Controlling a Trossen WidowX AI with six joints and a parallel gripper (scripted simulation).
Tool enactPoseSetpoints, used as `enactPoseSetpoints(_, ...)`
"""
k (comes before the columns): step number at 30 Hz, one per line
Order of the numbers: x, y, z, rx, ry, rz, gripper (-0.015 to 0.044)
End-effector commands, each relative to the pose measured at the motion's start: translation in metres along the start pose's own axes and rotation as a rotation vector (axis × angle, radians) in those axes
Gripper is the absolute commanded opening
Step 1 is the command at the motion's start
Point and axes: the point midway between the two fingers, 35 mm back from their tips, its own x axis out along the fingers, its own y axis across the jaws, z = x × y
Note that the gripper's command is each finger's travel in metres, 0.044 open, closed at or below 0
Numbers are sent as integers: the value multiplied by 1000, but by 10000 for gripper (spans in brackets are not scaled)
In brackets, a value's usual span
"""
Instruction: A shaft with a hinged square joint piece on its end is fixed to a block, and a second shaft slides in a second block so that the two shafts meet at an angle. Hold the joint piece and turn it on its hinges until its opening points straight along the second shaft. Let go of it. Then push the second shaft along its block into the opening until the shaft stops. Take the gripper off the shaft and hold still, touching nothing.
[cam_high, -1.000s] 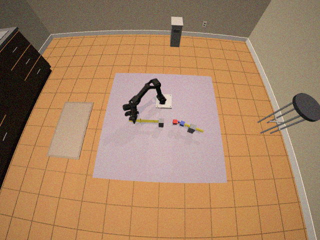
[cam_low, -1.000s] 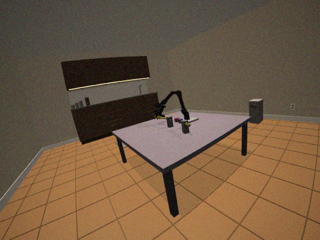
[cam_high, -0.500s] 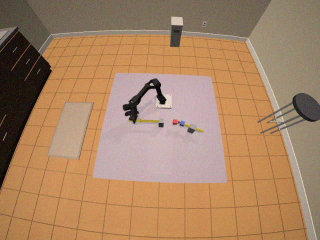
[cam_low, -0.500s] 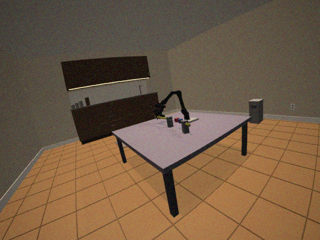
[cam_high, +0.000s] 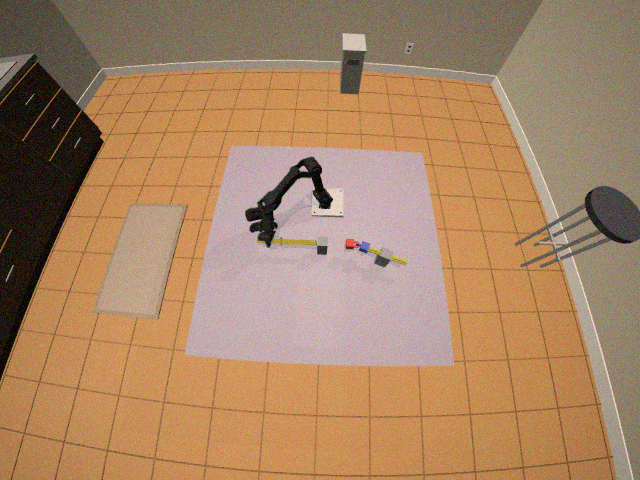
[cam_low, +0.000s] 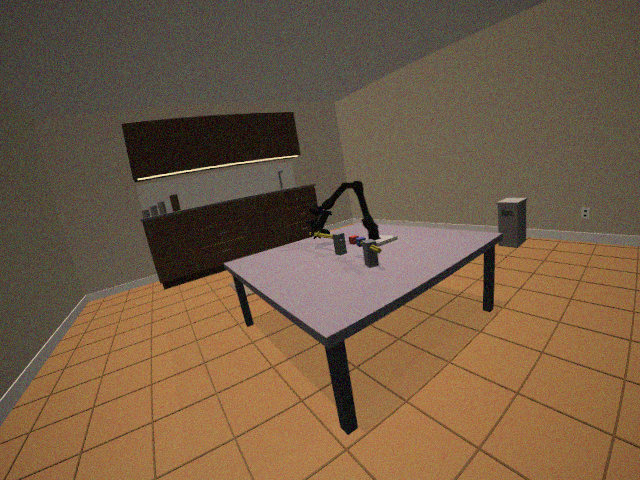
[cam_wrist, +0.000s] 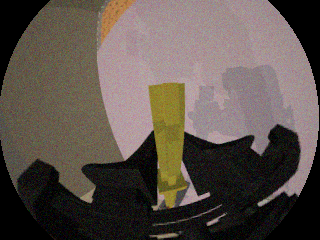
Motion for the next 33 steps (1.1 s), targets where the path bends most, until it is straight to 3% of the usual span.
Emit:
enactPoseSetpoints(1,0,0,0,0,0,0,67)
enactPoseSetpoints(8,0,0,0,0,0,0,67)
enactPoseSetpoints(16,0,0,0,0,0,0,0)
enactPoseSetpoints(20,1,0,0,3,1,-10,0)
enactPoseSetpoints(33,11,-1,-2,42,19,-271,0)
